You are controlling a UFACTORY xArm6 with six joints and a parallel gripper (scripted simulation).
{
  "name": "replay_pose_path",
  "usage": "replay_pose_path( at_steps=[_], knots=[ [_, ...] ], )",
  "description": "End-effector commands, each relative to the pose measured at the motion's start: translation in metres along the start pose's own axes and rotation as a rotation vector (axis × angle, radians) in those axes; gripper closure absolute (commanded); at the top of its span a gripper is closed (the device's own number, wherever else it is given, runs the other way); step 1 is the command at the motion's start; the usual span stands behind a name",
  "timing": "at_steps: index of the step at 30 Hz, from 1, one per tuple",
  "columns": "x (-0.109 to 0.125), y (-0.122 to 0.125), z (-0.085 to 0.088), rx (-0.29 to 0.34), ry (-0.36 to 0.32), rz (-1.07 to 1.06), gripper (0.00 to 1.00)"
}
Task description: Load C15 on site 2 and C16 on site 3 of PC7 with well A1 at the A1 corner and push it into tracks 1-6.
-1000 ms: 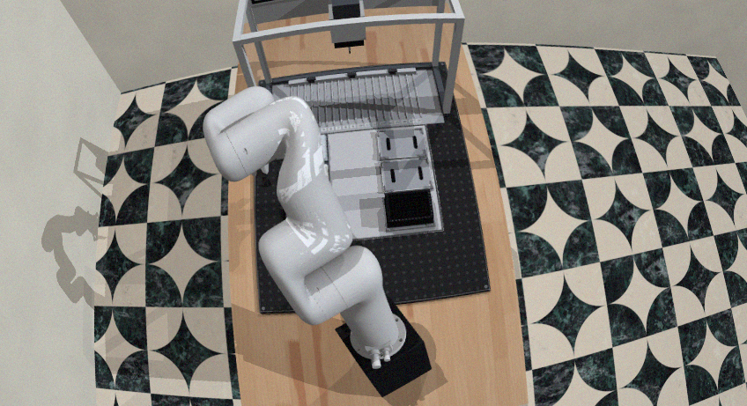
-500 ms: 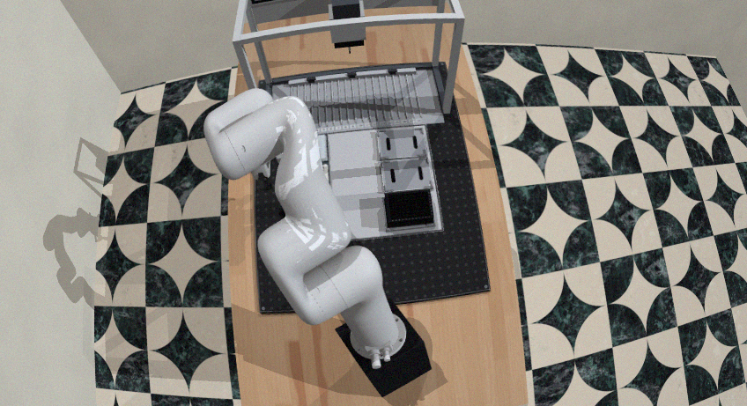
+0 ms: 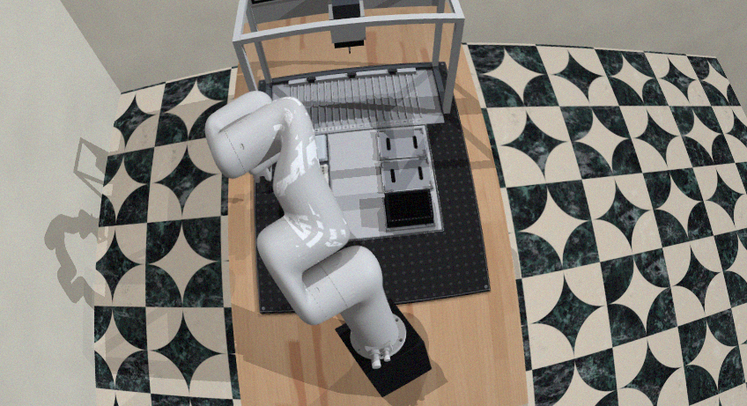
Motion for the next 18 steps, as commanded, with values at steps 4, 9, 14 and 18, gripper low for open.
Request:
replay_pose_path(
  at_steps=[4, 9, 14, 18],
  knots=[
    [0.001, -0.001, -0.013, -0.003, -0.002, 0.000, 0.00],
    [0.001, -0.001, -0.018, -0.003, -0.002, 0.000, 0.00],
    [0.001, -0.001, -0.027, -0.003, -0.002, 0.000, 0.00],
    [0.001, -0.001, -0.033, -0.003, -0.002, 0.000, 0.00]
  ],
)
Point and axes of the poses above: the point where the finger pads meet when closed, its own z axis back along the fingers, its own y axis across the jaws, x = y × z, the point moved 5 cm from there along z, back along the fingers, and after that the axes turned 9 degrees about -z, right-handed, at the moved point
